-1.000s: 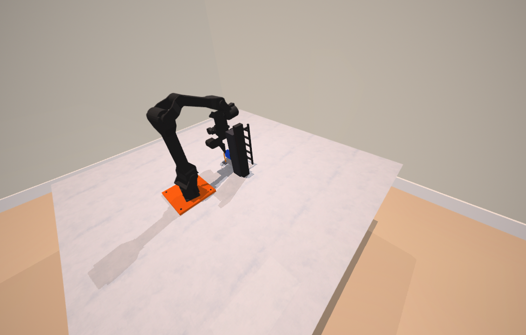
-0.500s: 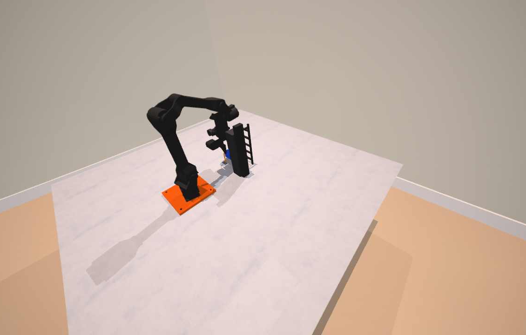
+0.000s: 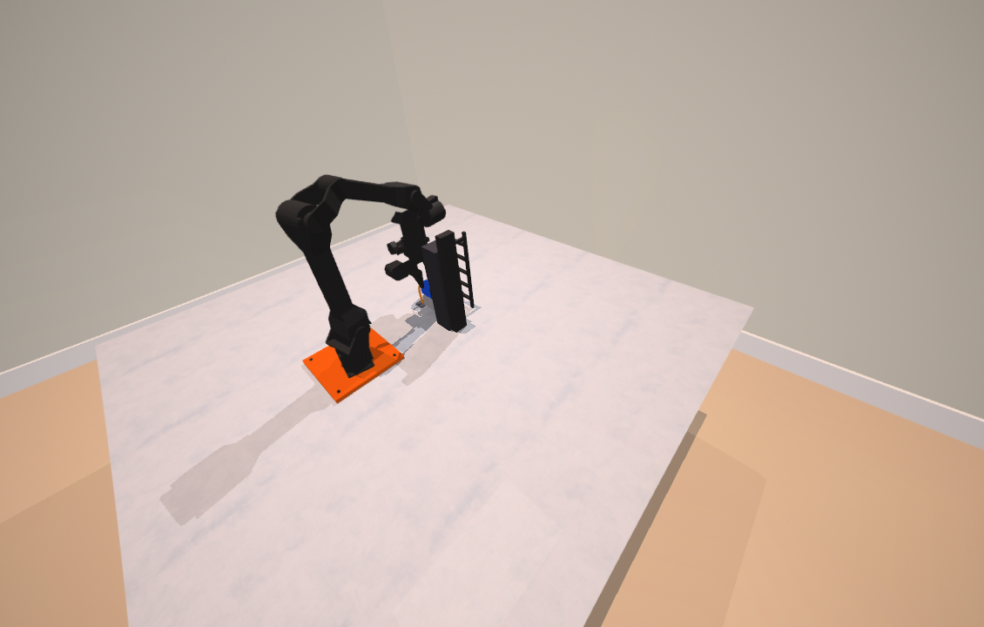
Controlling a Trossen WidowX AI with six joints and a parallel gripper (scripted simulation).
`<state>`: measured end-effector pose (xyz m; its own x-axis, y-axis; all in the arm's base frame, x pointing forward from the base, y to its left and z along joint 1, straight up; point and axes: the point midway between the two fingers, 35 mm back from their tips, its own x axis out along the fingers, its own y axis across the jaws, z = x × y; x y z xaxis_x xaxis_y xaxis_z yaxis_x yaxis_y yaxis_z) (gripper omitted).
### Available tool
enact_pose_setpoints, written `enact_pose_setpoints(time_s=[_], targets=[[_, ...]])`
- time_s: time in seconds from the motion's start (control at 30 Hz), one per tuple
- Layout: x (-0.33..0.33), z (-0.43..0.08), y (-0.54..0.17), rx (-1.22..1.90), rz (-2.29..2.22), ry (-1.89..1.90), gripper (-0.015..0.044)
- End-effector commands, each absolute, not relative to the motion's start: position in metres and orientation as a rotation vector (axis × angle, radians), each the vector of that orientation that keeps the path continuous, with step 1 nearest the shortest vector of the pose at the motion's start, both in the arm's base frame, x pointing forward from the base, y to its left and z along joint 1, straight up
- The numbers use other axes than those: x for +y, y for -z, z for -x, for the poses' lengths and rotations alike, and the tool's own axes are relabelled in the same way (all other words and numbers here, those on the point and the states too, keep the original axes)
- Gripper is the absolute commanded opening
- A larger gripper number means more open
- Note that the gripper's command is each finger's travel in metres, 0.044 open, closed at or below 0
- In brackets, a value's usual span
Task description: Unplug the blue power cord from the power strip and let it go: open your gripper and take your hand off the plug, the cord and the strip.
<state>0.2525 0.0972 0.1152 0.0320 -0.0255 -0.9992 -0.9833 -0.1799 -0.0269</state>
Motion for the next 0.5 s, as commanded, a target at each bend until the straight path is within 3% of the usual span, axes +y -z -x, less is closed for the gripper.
enact_pose_setpoints(time_s=[0.0,0.47], targets=[[0.112,-0.251,-0.116,1.092,1.359,-1.325,0.0000],[0.134,-0.246,-0.117,1.089,1.357,-1.328,0.0000]])
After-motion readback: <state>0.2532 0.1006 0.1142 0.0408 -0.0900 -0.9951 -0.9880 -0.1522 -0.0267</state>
